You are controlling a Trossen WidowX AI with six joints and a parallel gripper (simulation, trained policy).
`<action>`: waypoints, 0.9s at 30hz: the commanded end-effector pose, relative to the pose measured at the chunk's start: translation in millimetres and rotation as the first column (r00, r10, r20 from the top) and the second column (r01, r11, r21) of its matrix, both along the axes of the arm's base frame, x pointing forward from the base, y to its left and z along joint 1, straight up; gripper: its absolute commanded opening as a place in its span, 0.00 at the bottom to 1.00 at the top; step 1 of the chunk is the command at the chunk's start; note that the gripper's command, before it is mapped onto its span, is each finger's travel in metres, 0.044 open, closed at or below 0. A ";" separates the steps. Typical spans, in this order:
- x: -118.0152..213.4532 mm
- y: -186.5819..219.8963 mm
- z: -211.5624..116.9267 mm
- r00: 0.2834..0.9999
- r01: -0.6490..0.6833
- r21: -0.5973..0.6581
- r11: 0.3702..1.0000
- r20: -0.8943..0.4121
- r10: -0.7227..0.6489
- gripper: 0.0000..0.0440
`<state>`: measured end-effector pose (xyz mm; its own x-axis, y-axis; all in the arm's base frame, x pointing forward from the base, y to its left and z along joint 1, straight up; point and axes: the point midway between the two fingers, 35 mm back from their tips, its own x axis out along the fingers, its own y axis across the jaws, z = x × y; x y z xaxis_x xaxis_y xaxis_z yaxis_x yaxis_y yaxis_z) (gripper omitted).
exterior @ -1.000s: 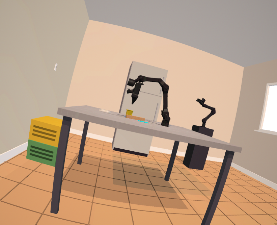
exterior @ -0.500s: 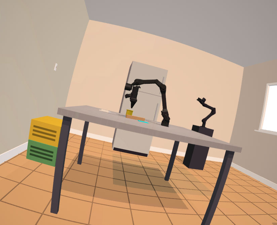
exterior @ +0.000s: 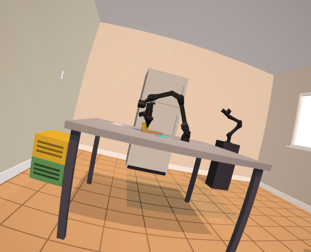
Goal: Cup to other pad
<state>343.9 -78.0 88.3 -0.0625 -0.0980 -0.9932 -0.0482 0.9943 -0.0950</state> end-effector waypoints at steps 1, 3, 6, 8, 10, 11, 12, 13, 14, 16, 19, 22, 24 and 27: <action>-1.8 -0.9 -15.3 0.999 -0.033 0.015 0.999 -0.022 0.034 0.49; -2.3 -0.8 -21.5 0.998 -0.059 0.023 0.998 -0.029 0.060 0.48; -3.9 -1.9 -28.5 0.994 -0.100 0.028 0.995 -0.040 0.101 0.32; -5.4 -2.7 -30.5 0.991 -0.126 0.030 0.992 -0.049 0.128 0.21; -6.8 -3.2 -31.5 0.986 -0.153 0.032 0.988 -0.057 0.154 0.09; -7.5 -3.2 -31.6 0.984 -0.166 0.033 0.986 -0.061 0.167 0.03; -8.3 -3.1 -31.3 0.982 -0.177 0.035 0.984 -0.065 0.179 0.00; -8.9 -2.7 -30.2 0.980 -0.188 0.037 0.981 -0.067 0.190 0.00; -9.3 -2.3 -29.2 0.977 -0.198 0.040 0.979 -0.068 0.200 0.00; -10.1 -1.1 -26.2 0.973 -0.217 0.045 0.975 -0.071 0.220 0.00; -11.1 1.1 -19.8 0.966 -0.245 0.051 0.968 -0.071 0.248 0.01; -12.1 3.8 -11.8 0.960 -0.270 0.057 0.961 -0.068 0.273 0.03; -13.5 6.6 -5.5 0.956 -0.282 0.062 0.957 -0.066 0.286 0.03; -16.0 11.4 5.4 0.951 -0.300 0.068 0.952 -0.060 0.304 0.03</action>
<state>327.1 -71.2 78.5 -0.1347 -0.0683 -0.9885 -0.3310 0.9434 -0.0201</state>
